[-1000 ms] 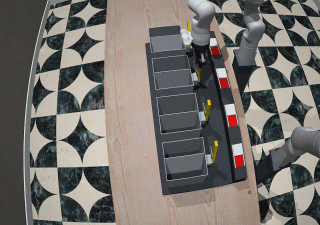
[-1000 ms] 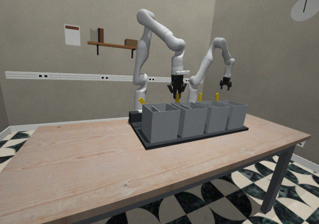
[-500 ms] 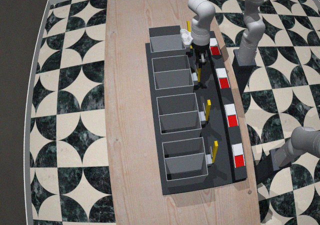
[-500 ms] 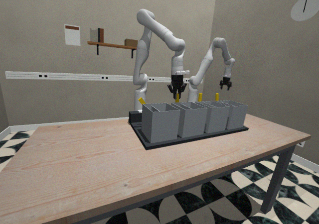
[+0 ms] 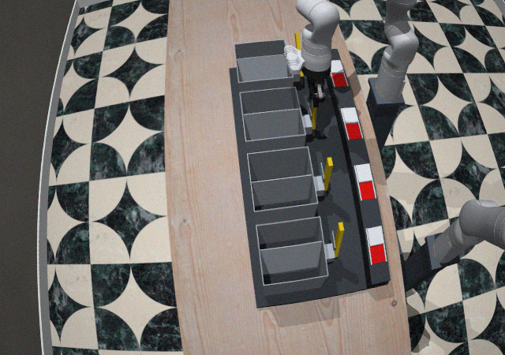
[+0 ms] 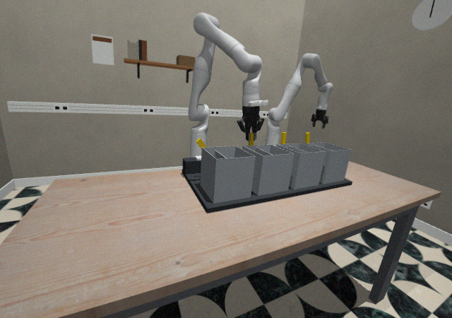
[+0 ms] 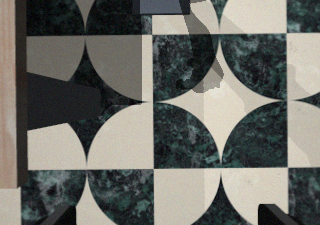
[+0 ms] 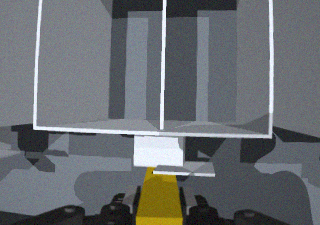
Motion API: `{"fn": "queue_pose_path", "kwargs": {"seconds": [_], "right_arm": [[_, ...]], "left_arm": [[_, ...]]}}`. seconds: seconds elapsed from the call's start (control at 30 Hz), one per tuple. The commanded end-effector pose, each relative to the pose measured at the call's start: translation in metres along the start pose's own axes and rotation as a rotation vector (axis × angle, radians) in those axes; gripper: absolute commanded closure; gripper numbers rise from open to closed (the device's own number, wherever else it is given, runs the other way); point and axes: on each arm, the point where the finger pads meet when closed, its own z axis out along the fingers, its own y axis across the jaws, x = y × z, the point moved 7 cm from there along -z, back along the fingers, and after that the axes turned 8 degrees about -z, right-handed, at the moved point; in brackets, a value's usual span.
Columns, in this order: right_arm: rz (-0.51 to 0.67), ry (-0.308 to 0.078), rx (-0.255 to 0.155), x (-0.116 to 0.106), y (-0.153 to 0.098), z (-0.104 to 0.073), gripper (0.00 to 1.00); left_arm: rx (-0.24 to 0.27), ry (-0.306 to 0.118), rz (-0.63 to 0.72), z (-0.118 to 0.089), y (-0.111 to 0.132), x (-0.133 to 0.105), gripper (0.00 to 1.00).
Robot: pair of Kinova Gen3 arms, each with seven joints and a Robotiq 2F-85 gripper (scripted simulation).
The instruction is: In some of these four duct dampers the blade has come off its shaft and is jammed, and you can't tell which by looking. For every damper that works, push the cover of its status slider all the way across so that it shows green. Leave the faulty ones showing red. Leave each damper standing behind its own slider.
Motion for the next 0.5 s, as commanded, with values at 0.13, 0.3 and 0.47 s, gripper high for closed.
{"fn": "queue_pose_path", "kwargs": {"seconds": [0.13,0.3,0.47], "right_arm": [[0.000,0.002,0.009,-0.0001,0.0017,-0.0002,0.744],[0.000,0.004,0.023,-0.0004,0.0042,-0.0002,0.744],[0.000,0.007,0.042,-0.0009,0.0077,-0.0001,0.744]], "left_arm": [[0.000,-0.002,0.000,-0.0006,0.0000,-0.0002,0.002],[0.000,-0.002,0.000,-0.0006,0.0000,-0.0002,0.002],[0.000,-0.002,0.000,-0.0006,0.0000,-0.0002,0.002]]}}
